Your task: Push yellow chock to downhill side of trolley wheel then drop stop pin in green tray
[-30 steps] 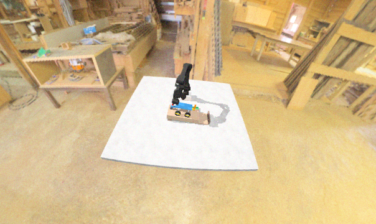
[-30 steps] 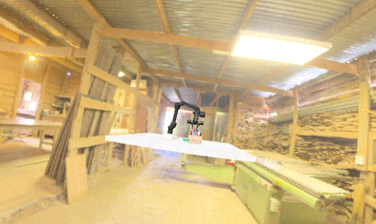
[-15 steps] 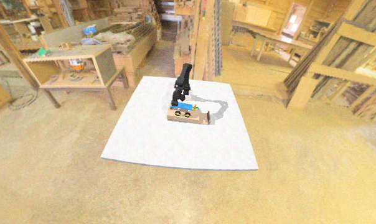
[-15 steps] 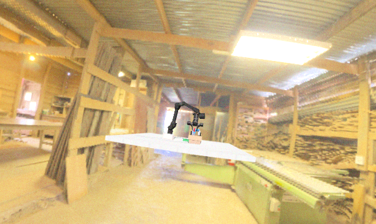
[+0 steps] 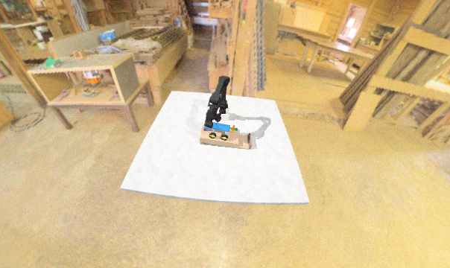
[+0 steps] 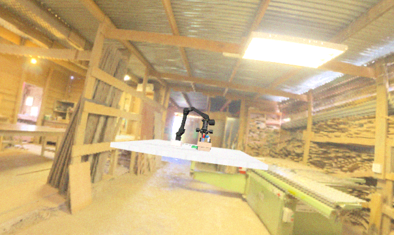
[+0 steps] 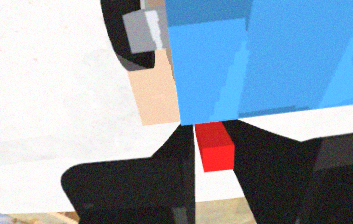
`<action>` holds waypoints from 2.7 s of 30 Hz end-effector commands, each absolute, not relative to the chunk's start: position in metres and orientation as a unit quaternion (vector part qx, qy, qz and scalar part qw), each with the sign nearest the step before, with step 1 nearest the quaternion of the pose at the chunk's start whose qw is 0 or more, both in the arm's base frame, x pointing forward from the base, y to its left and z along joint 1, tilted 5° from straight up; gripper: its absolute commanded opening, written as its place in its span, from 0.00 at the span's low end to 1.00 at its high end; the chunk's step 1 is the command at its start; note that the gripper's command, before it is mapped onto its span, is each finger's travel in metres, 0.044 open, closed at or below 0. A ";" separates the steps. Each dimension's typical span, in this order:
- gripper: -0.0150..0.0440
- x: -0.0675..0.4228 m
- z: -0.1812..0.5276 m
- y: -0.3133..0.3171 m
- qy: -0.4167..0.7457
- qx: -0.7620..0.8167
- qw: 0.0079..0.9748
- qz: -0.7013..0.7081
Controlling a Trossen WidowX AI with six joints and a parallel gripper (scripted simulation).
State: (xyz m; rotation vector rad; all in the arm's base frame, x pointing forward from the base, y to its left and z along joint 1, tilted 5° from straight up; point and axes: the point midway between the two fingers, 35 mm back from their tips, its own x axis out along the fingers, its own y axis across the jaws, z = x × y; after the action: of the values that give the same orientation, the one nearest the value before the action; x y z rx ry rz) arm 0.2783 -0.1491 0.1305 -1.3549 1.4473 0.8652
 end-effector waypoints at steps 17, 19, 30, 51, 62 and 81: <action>0.25 0.277 0.139 -0.148 0.589 -0.553 0.470 0.355; 0.25 0.277 0.139 -0.148 0.589 -0.553 0.470 0.355; 0.25 0.276 0.144 -0.146 0.589 -0.553 0.470 0.355; 0.25 0.276 0.154 -0.144 0.589 -0.553 0.470 0.355; 0.25 0.276 0.158 -0.143 0.589 -0.553 0.470 0.355; 0.25 0.275 0.166 -0.142 0.589 -0.553 0.470 0.355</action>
State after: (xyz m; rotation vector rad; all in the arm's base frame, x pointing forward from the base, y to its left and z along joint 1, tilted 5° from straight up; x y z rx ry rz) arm 0.2751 -0.1411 0.1612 -1.3520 1.4418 0.8849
